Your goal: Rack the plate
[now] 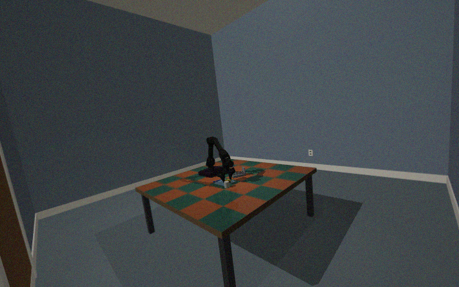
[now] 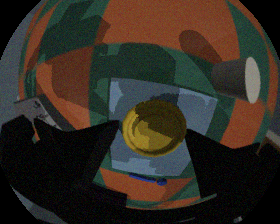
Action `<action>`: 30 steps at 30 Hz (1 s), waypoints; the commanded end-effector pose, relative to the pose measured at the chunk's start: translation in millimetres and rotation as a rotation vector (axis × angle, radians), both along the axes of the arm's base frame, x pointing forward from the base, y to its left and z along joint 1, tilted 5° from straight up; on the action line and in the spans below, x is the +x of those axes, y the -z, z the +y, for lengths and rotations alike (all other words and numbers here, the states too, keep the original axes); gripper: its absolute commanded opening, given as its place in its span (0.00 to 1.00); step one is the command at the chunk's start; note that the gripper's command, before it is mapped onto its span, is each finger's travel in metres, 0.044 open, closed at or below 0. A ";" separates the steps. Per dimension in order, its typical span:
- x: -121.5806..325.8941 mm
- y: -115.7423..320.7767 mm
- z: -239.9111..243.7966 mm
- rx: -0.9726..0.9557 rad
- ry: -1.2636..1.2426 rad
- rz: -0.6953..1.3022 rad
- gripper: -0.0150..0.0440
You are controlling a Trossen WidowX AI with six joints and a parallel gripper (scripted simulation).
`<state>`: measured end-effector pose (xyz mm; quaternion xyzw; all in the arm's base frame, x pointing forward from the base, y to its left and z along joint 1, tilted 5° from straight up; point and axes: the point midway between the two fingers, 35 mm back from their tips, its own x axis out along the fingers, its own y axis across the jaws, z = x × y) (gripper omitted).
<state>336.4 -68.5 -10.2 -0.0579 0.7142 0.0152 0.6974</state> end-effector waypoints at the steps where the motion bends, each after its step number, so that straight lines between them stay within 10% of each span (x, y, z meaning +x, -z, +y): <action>1: 0.0 1.8 -0.8 -0.004 -0.004 -0.001 0.90; 17: 0.0 1.8 -0.8 -0.004 -0.004 -0.001 0.77; 30: 12.7 -48.4 0.8 -0.003 -0.004 -0.002 0.25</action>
